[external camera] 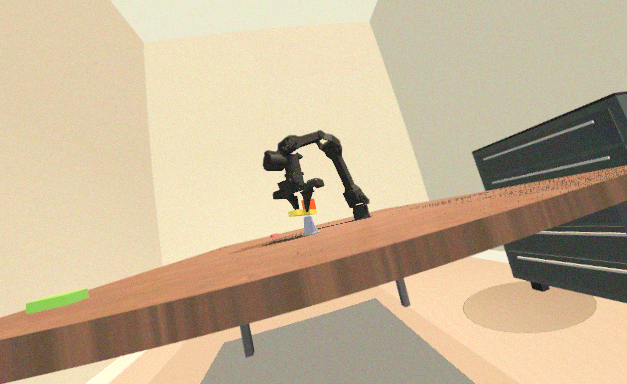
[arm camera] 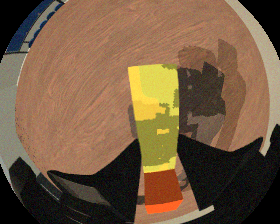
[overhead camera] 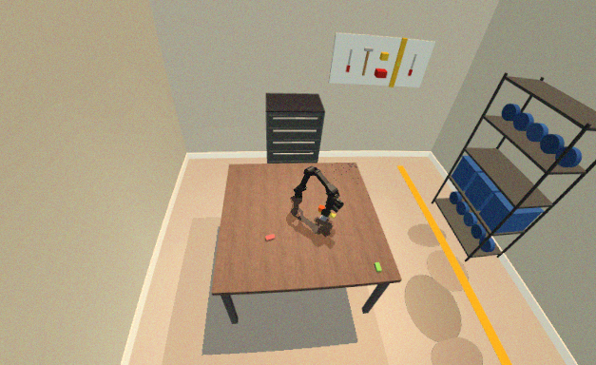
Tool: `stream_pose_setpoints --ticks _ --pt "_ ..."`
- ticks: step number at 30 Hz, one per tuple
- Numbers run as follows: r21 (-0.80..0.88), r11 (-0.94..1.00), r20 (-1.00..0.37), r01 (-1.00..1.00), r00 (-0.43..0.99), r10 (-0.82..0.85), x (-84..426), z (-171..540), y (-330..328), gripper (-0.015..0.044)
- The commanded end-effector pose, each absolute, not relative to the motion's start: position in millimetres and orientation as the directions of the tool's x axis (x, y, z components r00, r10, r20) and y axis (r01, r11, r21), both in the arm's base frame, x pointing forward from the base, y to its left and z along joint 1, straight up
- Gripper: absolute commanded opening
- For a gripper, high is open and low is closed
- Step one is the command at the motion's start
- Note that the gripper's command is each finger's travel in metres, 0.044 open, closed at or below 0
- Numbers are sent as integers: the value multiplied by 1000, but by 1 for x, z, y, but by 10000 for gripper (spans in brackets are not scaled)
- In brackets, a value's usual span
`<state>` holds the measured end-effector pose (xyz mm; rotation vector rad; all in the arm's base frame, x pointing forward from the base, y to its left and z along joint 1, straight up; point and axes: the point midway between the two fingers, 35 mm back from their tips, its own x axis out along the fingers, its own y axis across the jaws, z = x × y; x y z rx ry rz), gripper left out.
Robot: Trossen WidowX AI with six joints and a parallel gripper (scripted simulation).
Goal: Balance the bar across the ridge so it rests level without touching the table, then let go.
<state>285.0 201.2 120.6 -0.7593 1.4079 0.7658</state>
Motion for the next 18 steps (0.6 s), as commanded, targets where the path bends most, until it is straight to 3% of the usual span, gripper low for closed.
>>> stream_pose_setpoints --ticks 1,18 --pt "-10 561 -1000 -828 22 16 285 121 201 0" --pt "-10 561 -1000 -828 22 16 285 119 201 0"
